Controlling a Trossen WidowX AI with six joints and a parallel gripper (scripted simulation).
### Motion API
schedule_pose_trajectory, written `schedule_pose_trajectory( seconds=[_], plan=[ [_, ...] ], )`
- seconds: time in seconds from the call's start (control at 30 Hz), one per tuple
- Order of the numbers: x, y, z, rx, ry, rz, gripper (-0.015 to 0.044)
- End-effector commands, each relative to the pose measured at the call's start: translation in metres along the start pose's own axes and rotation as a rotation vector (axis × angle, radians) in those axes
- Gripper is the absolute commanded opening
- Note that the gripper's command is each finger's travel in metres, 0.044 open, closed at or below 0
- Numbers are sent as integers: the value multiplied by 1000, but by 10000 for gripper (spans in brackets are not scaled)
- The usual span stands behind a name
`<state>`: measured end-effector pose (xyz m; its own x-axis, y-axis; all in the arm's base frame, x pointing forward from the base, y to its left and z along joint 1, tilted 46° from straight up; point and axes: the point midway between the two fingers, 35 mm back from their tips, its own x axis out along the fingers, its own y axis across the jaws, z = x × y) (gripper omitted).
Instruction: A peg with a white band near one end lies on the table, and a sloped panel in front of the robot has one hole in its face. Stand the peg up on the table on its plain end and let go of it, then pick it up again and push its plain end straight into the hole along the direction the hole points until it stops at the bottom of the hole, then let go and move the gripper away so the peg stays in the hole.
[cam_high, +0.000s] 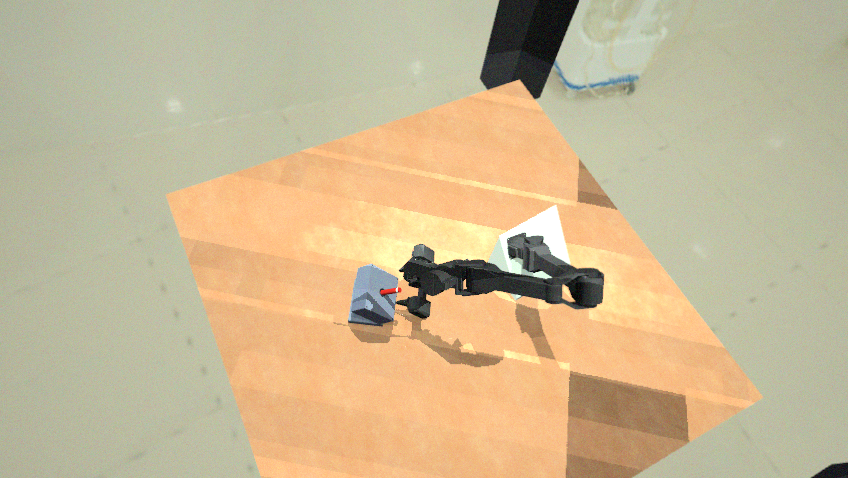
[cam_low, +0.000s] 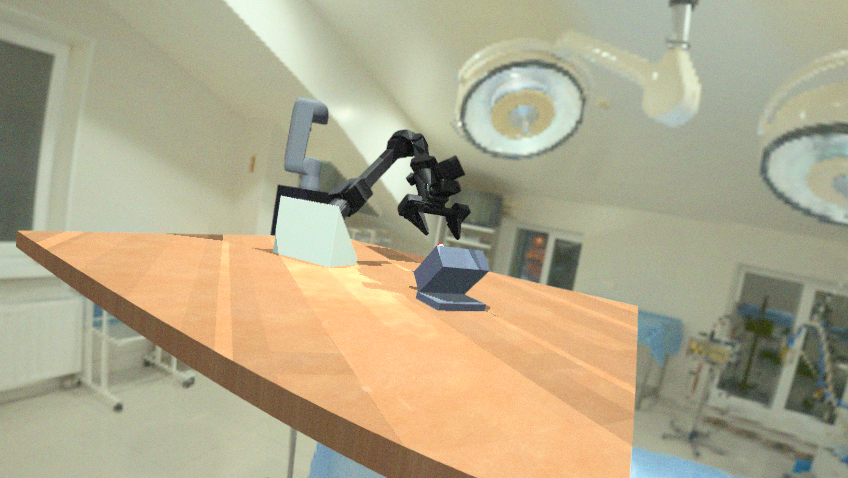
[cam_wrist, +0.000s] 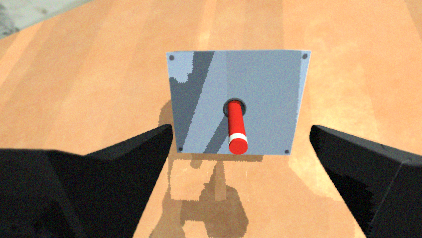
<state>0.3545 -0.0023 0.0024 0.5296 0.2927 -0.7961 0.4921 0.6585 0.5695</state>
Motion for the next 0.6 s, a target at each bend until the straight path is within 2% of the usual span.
schedule_pose_trajectory(
  seconds=[0.0,0.57],
  plan=[
    [-6,0,0,-3,1,3,440],
    [-27,0,1,-1,-3,2,440]
  ],
)
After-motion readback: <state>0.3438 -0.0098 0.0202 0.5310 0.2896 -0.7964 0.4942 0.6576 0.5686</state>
